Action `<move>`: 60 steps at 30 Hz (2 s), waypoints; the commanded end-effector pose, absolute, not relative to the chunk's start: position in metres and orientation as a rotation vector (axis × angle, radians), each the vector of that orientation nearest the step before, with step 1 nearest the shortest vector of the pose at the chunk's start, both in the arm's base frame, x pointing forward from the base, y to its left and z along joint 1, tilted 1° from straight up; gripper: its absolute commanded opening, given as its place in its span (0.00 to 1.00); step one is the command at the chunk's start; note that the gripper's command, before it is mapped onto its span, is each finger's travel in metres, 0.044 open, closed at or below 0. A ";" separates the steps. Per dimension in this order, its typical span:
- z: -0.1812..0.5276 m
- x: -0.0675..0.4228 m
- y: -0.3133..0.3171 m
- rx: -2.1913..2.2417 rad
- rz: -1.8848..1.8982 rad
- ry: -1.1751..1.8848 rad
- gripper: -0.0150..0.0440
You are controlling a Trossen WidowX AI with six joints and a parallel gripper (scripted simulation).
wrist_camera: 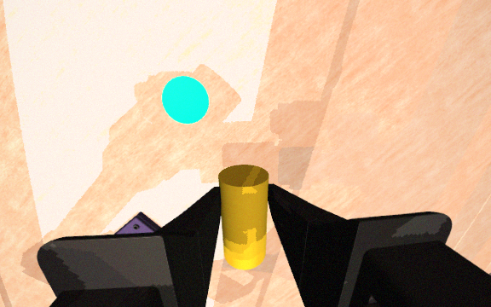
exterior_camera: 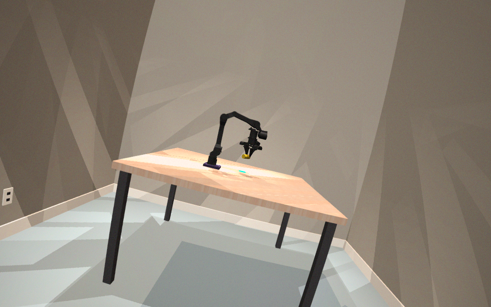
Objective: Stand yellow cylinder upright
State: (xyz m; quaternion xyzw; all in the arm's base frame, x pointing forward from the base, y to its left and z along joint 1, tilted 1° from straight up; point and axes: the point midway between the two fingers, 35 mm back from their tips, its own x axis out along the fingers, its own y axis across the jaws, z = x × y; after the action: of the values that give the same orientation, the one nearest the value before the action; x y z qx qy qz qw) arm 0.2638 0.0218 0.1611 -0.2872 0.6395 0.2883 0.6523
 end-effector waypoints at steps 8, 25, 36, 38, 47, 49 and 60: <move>0.165 0.264 0.054 -0.726 0.735 1.418 0.43; 0.169 0.255 0.103 -0.847 0.861 1.368 0.43; 0.165 0.256 0.109 -0.806 0.875 1.338 0.43; 0.163 0.257 0.109 -0.791 0.876 1.330 0.43; 0.157 0.261 0.111 -0.722 0.880 1.293 0.43; 0.156 0.262 0.111 -0.708 0.881 1.285 0.43; 0.149 0.267 0.113 -0.628 0.887 1.236 0.43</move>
State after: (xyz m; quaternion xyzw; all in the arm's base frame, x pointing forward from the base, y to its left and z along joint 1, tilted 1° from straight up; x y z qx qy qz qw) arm 0.2676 0.1128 0.1526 -0.2923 0.5527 0.3928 0.6744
